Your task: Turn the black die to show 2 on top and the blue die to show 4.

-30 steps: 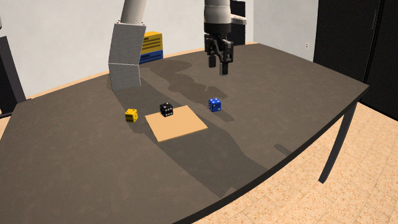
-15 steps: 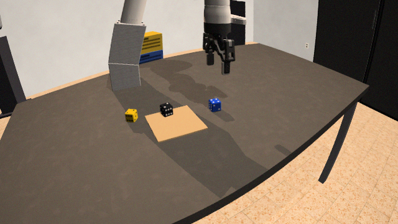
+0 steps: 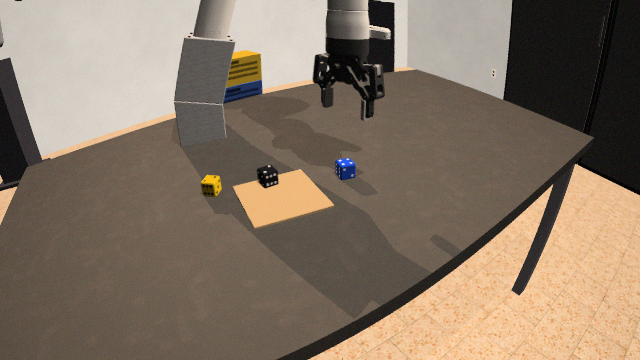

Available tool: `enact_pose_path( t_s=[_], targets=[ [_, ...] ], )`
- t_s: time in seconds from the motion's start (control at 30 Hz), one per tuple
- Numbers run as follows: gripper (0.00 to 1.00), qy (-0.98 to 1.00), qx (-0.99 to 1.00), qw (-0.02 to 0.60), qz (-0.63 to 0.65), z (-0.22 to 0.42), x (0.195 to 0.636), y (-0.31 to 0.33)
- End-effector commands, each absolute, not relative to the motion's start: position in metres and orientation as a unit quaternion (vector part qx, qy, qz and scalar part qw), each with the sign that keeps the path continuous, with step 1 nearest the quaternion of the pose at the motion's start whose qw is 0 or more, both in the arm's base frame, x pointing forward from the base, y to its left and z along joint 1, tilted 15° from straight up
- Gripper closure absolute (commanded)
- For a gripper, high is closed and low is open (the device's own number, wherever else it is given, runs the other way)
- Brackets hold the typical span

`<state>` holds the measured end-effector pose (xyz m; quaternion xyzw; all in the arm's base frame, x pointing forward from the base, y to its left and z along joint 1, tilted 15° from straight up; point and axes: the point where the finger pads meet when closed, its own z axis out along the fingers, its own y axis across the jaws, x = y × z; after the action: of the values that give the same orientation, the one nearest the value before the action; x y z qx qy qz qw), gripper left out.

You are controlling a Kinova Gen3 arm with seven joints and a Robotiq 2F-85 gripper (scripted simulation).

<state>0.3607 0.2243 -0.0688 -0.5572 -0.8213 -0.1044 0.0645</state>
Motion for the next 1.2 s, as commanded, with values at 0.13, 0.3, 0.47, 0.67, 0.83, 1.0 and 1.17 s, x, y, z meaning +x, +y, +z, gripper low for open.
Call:
enact_pose_path(
  t_s=[0.13,0.3,0.47,0.67,0.83,1.0,1.17],
  targets=[
    [0.00,-0.870,-0.478,0.055,-0.106,-0.072,0.360,0.221],
    [0.00,-0.930,-0.349,0.040,-0.107,-0.075,0.359,0.218],
    [0.00,-0.974,-0.196,0.022,-0.109,-0.078,0.359,0.216],
    [0.00,-0.992,-0.062,0.006,-0.109,-0.081,0.359,0.215],
    [0.00,-0.988,0.108,-0.015,-0.108,-0.084,0.361,0.214],
    [0.00,-0.957,0.268,-0.035,-0.106,-0.086,0.362,0.216],
    [0.00,-0.907,0.404,-0.055,-0.103,-0.088,0.364,0.218]
  ],
)
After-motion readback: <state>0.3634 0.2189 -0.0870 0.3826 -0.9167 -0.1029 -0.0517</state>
